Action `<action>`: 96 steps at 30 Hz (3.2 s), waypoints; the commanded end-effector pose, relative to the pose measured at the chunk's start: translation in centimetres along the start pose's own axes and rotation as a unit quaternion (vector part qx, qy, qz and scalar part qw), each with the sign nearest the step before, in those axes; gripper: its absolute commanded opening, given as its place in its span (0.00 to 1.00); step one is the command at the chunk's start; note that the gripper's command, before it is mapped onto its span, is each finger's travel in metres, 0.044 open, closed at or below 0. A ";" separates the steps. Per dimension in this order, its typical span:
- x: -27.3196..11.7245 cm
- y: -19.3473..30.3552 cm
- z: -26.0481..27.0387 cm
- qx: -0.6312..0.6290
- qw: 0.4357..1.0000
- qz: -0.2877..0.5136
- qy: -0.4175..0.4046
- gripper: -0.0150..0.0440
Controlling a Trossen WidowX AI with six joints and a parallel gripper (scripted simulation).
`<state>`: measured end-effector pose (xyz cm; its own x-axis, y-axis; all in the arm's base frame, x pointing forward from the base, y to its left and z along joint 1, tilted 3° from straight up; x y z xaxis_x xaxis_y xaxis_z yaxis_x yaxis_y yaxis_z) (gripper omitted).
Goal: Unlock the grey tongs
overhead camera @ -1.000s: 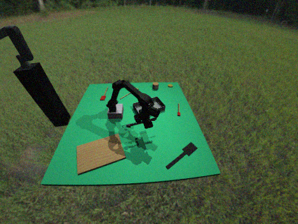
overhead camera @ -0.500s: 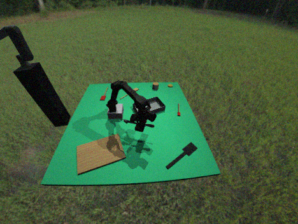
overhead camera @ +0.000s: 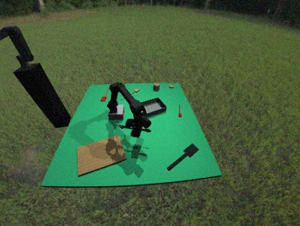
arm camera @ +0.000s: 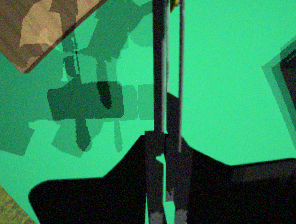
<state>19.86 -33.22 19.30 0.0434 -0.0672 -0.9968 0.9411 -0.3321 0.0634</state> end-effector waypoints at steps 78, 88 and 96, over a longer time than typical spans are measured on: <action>3.4 -24.9 13.0 -0.303 0.907 -0.292 -0.010 0.00; 4.5 -22.3 11.3 -0.282 0.850 -0.441 -0.061 0.00; 5.0 -20.3 9.4 -0.253 0.790 -0.545 -0.122 0.00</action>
<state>-3.09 -36.19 13.50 -0.8510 -0.1774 -0.4944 0.4738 0.1471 -0.8683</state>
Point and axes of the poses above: the point midway between the two fingers, 35 mm back from their tips, its own x axis out along the fingers, its own z axis across the jaws, y = z × x, the point moved 8 cm from there along -x, back along the fingers, and after that the axes turned 4 degrees about -x, right-handed, at the moved point
